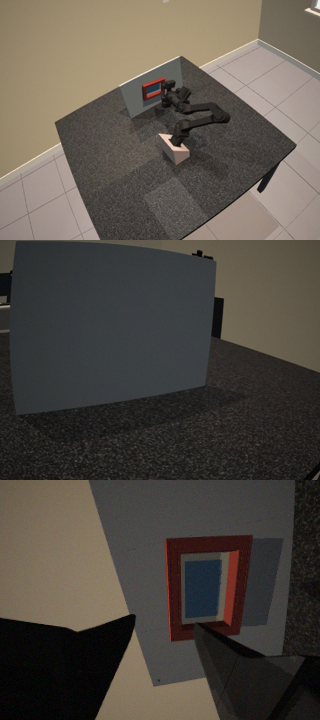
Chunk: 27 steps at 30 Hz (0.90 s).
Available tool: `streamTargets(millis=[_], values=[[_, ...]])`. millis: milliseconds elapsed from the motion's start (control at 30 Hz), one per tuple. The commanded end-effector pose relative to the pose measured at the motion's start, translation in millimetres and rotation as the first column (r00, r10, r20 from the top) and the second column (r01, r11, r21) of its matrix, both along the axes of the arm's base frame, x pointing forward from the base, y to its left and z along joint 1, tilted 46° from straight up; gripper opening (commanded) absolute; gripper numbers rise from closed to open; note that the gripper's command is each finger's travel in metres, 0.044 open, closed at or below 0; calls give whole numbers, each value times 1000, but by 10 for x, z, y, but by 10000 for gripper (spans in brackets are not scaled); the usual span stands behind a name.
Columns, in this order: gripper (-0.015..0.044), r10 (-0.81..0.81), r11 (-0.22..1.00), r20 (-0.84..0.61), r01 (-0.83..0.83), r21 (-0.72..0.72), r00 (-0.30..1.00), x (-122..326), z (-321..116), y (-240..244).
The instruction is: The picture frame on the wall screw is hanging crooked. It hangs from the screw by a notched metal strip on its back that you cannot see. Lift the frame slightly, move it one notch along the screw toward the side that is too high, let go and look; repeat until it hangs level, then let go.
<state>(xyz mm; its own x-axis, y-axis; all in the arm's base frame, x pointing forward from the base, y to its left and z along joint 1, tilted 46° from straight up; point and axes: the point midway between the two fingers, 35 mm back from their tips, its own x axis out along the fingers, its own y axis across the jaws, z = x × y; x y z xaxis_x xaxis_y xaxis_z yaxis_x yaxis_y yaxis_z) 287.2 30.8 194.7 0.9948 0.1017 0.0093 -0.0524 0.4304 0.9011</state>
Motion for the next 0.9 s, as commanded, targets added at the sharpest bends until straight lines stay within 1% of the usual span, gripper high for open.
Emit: streamTargets(millis=[0, 100, 867], values=[[260, 7, 997, 8, -7, 77, 1000, -128, 219, 135], [260, 8, 994, 3, -8, 111, 1000, -204, 289, 180], [260, 8, 994, 3, -8, 111, 1000, -204, 289, 179]])
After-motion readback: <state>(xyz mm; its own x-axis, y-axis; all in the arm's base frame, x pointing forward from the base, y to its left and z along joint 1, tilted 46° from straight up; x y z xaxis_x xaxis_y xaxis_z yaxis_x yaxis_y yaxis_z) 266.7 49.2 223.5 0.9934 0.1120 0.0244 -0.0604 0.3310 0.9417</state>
